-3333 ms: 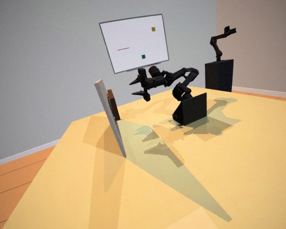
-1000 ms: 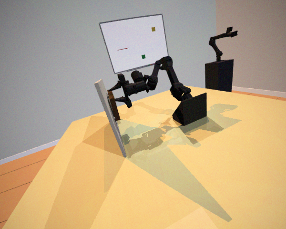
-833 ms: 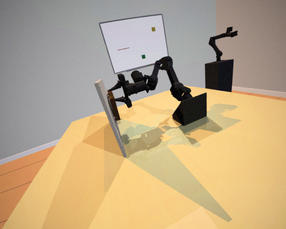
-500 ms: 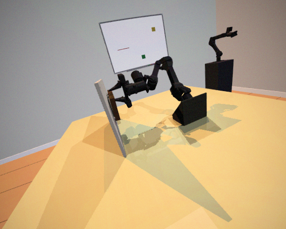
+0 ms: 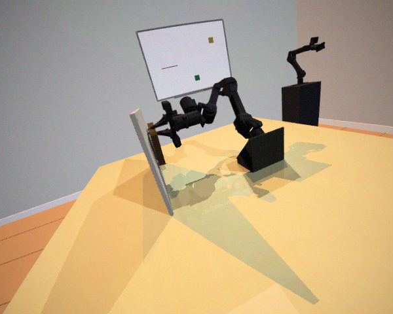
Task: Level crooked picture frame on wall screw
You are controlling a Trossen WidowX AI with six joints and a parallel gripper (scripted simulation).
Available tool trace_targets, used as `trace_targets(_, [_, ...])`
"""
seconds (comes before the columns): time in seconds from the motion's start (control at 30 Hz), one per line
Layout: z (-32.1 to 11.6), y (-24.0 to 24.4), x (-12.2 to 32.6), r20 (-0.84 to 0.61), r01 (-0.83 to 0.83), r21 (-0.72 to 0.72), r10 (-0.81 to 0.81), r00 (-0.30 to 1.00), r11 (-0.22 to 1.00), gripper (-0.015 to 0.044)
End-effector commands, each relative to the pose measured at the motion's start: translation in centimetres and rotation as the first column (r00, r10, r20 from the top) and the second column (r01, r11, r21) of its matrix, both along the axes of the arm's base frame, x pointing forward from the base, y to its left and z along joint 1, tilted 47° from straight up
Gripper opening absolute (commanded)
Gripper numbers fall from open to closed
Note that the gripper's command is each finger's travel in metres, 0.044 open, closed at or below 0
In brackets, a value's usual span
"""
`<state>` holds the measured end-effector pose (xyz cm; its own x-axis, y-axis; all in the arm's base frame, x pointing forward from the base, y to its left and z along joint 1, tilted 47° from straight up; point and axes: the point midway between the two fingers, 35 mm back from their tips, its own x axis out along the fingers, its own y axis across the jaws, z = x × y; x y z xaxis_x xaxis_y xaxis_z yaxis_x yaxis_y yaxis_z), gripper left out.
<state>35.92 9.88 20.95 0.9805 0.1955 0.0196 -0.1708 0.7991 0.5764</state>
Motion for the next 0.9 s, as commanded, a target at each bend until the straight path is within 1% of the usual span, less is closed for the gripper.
trace_targets(0.0, [0.05, 0.07, -0.01, 0.0, -0.004, 0.004, 0.004, 1.0, 1.0, 0.0069])
trace_targets(0.1, [0.05, 0.07, -0.01, 0.0, -0.004, 0.004, 0.004, 1.0, 1.0, 0.0049])
trace_targets(0.17, [0.05, 0.07, -0.01, 0.0, -0.004, 0.004, 0.004, 1.0, 1.0, 0.0])
trace_targets(0.87, [0.27, 0.36, -0.08, 0.0, -0.004, 0.005, 0.004, 1.0, 1.0, 0.0])
